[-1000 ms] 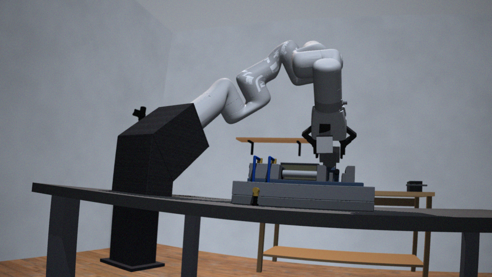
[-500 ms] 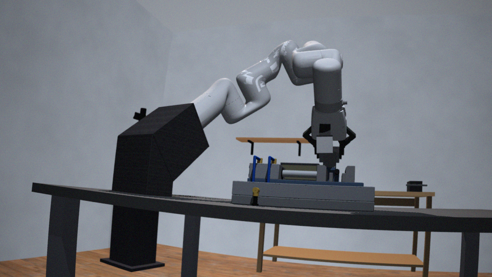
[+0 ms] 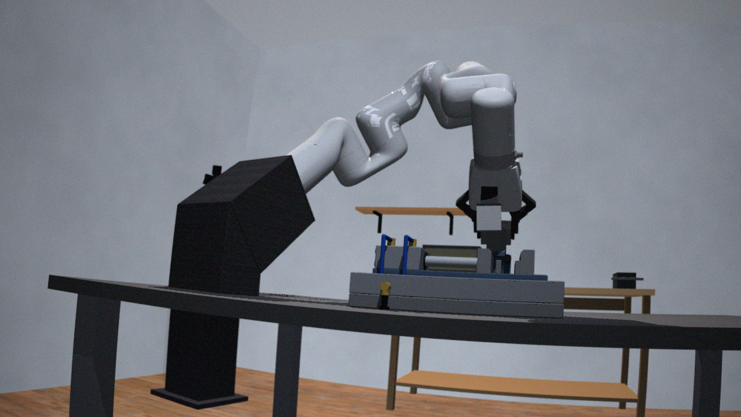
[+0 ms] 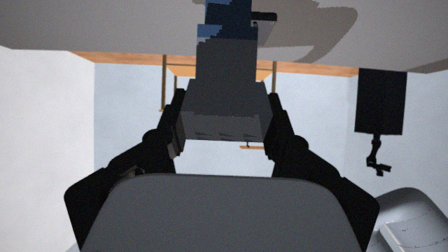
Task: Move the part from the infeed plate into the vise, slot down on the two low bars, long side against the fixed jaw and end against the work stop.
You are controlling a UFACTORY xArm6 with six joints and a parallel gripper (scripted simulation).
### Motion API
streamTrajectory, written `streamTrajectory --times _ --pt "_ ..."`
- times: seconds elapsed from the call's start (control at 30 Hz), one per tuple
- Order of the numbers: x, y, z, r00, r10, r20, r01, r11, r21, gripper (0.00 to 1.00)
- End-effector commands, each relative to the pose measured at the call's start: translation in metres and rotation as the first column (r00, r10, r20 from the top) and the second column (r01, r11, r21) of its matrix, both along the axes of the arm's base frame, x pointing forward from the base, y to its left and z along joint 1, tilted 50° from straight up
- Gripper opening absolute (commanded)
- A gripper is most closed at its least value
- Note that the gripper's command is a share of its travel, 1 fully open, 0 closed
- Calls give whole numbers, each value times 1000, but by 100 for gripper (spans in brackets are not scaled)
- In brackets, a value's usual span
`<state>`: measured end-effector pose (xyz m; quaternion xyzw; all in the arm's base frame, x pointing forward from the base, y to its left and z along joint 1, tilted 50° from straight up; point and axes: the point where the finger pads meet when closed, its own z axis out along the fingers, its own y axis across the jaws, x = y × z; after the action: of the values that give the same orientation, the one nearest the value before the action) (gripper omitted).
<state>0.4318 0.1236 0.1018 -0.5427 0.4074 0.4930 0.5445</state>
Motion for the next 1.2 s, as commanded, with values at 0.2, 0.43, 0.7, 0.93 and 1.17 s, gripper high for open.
streamTrajectory --times 0.2,0.43,0.7,0.93,1.17 --pt "1 -1 1 1000 -1 2 1 1000 -1 0" --pt "1 -1 1 1000 -1 2 1 1000 -1 0" --pt "0 -2 2 1000 -1 2 1 1000 -1 0" --pt "0 -4 3 1000 -1 2 1 1000 -1 0" --pt "0 -6 4 1000 -1 2 1 1000 -1 0"
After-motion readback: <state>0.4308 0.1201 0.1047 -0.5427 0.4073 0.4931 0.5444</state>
